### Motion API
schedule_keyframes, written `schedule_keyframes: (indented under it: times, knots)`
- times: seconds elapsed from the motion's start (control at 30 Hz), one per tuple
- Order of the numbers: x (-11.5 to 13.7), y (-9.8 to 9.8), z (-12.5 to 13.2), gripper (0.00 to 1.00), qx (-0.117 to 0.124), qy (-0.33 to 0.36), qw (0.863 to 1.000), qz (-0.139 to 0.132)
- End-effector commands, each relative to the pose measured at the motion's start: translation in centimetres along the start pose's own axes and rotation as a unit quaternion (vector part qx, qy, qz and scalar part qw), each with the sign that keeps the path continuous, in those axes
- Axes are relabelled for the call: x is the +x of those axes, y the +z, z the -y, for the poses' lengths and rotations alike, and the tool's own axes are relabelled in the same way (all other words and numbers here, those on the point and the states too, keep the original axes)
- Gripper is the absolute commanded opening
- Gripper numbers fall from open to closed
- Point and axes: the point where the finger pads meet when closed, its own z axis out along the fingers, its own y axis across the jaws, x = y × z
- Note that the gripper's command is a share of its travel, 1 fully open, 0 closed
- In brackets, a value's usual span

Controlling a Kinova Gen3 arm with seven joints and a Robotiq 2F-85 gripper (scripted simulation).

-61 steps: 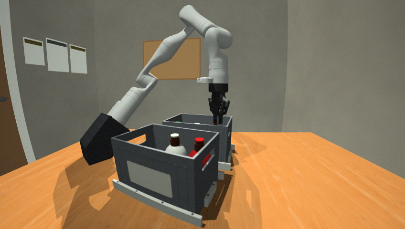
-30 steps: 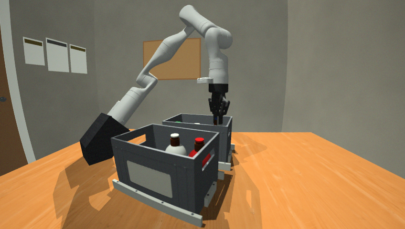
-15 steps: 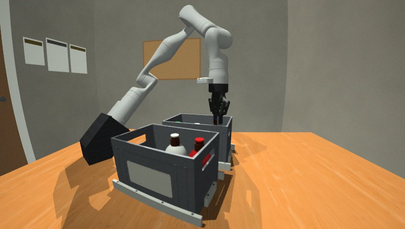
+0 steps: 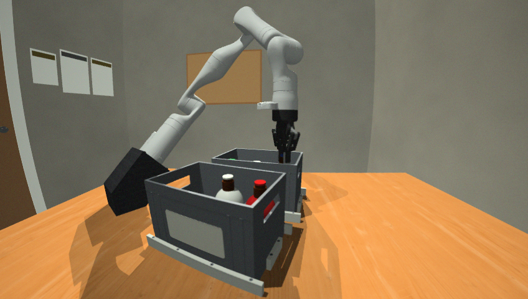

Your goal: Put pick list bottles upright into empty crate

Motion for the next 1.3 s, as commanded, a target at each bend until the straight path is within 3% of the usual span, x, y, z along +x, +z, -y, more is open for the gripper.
schedule_keyframes:
  times: [0.0,1.27]
  knots:
    - [-0.2,0.2,0.1,0.1,0.001,-0.002,1.0,0.002]
    - [-0.2,1.9,0.1,0.1,0.001,-0.001,1.0,0.002]
